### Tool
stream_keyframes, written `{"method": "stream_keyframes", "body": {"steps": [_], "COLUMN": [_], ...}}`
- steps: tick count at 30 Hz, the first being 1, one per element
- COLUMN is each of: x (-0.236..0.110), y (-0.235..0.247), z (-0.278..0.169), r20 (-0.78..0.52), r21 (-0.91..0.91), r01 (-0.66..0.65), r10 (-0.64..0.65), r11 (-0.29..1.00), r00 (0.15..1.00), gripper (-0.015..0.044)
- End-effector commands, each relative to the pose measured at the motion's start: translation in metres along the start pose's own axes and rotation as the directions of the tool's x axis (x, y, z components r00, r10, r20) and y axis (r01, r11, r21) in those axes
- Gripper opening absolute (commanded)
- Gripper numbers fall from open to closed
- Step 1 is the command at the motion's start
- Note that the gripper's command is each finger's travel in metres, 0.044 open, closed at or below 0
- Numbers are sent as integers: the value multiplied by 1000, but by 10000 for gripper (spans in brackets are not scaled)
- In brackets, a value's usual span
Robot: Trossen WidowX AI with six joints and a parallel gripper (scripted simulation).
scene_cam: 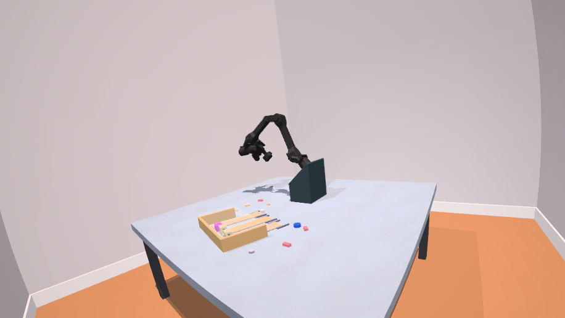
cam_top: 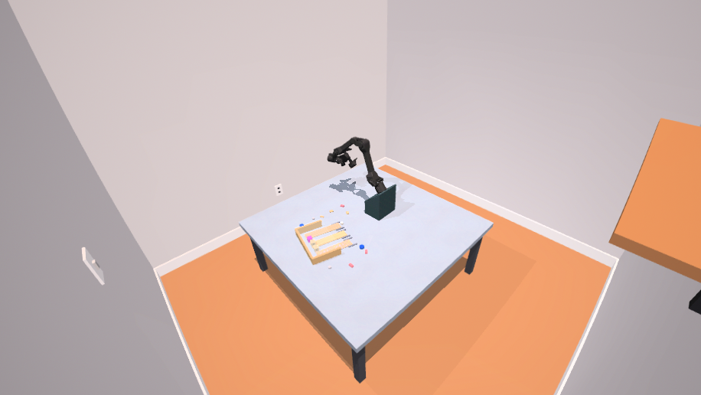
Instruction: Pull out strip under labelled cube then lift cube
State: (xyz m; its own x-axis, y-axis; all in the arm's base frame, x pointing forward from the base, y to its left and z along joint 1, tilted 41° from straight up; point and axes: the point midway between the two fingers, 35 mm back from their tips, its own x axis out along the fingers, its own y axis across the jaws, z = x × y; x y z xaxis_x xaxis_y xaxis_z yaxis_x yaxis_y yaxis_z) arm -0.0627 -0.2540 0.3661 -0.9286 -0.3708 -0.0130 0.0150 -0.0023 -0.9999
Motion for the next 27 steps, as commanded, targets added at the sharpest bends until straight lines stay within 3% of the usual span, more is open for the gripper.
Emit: {"method": "stream_keyframes", "body": {"steps": [1, 7, 14, 20, 27], "x": [-1, -30, -117, -210, -320], "y": [1, 30, 87, 139, 198], "z": [1, 36, 90, 105, 75], "r20": [4, 198, 524, 758, 923], "r21": [1, 36, 45, -14, -172], "r01": [-2, -107, -240, -355, -443], "r10": [2, 98, 182, 242, 302], "r11": [1000, 994, 970, 935, 880], "r00": [1000, 975, 832, 606, 240], "gripper": [400, 400, 400, 400, 400]}}
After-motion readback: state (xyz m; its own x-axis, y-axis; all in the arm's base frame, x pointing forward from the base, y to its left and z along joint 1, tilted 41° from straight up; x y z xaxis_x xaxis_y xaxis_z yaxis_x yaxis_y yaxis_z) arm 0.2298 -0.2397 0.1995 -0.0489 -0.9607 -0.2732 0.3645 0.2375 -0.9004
